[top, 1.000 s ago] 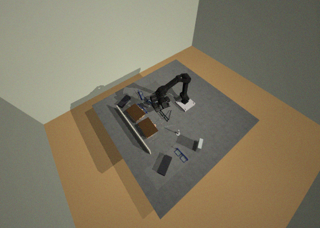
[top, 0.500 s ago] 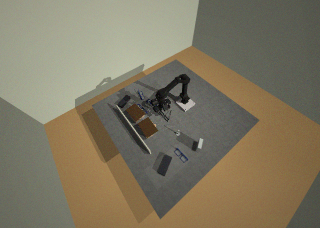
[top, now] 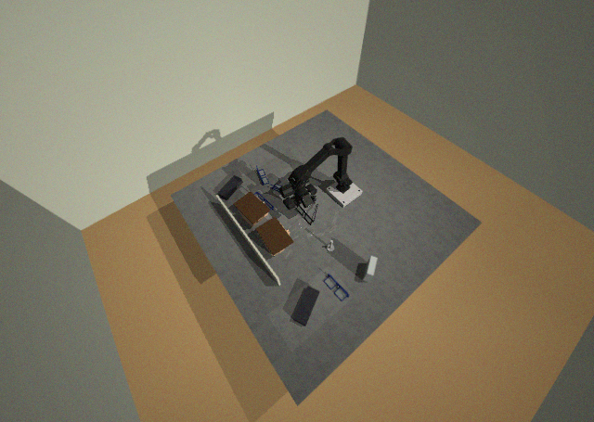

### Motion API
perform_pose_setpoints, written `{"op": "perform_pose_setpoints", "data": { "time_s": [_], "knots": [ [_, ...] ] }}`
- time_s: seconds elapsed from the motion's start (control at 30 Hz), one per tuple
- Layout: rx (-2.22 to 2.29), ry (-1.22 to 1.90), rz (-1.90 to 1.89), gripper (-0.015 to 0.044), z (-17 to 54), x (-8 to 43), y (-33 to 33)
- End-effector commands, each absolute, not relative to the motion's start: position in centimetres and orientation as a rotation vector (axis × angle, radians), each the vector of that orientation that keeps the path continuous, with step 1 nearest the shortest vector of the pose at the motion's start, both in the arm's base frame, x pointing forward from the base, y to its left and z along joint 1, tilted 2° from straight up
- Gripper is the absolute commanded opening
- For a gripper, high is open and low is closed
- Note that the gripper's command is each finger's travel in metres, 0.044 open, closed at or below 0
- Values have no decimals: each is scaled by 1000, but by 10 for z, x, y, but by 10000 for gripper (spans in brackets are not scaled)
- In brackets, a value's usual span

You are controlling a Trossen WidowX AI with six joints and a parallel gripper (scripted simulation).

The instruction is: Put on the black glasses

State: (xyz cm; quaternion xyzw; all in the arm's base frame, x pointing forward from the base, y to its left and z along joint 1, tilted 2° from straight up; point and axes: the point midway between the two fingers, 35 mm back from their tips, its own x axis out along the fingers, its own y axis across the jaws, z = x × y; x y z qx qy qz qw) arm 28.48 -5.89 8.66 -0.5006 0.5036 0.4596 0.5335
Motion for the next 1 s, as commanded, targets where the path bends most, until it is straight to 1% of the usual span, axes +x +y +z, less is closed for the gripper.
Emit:
{"op": "perform_pose_setpoints", "data": {
  "time_s": [0.0, 0.97],
  "knots": [
    [-1183, 1201, 1100, 120, 78, 285, -58],
    [-1183, 1201, 1100, 120, 38, 290, -57]
  ]
}}
